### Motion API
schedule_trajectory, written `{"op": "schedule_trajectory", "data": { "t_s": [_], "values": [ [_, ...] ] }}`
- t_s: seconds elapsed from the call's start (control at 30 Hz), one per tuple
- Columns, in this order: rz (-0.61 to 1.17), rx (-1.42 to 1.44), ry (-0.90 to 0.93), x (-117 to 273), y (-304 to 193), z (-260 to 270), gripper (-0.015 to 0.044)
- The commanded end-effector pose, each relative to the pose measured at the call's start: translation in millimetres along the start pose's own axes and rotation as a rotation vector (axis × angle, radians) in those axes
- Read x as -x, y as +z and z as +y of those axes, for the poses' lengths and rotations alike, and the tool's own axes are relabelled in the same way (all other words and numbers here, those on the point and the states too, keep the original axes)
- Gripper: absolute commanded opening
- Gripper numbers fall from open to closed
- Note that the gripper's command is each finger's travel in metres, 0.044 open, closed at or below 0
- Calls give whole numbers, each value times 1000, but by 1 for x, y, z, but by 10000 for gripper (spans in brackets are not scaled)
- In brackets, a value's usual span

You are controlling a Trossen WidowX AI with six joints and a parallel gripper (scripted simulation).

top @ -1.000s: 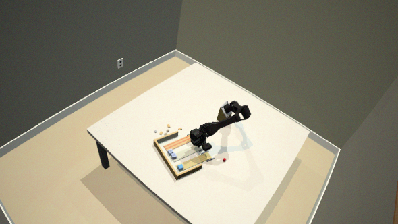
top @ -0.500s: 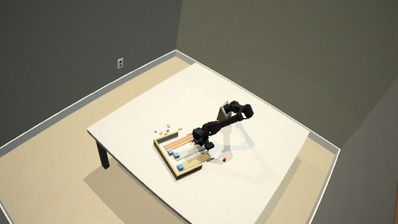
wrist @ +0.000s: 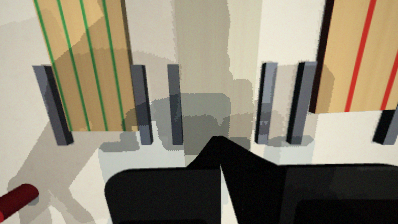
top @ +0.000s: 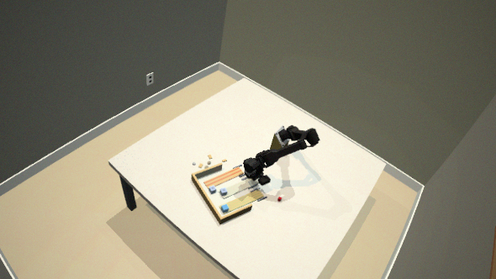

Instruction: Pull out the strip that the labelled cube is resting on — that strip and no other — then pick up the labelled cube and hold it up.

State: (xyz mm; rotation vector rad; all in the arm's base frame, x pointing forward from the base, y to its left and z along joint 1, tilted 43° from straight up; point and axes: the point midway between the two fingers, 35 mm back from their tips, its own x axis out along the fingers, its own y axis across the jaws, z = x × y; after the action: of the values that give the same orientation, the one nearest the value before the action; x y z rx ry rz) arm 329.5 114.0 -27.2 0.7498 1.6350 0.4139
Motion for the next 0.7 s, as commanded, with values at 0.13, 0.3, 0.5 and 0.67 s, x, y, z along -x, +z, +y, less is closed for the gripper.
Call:
{"op": "schedule_trajectory", "data": {
  "t_s": [0.13, 0.3, 0.5, 0.67],
  "values": [
    [19, -8, 0, -5, -17, 0, 0],
    [19, -8, 0, -5, -25, 0, 0],
    [19, -9, 0, -5, -35, 0, 0],
    [20, -9, 0, -5, -42, 0, 0]
  ]
}}
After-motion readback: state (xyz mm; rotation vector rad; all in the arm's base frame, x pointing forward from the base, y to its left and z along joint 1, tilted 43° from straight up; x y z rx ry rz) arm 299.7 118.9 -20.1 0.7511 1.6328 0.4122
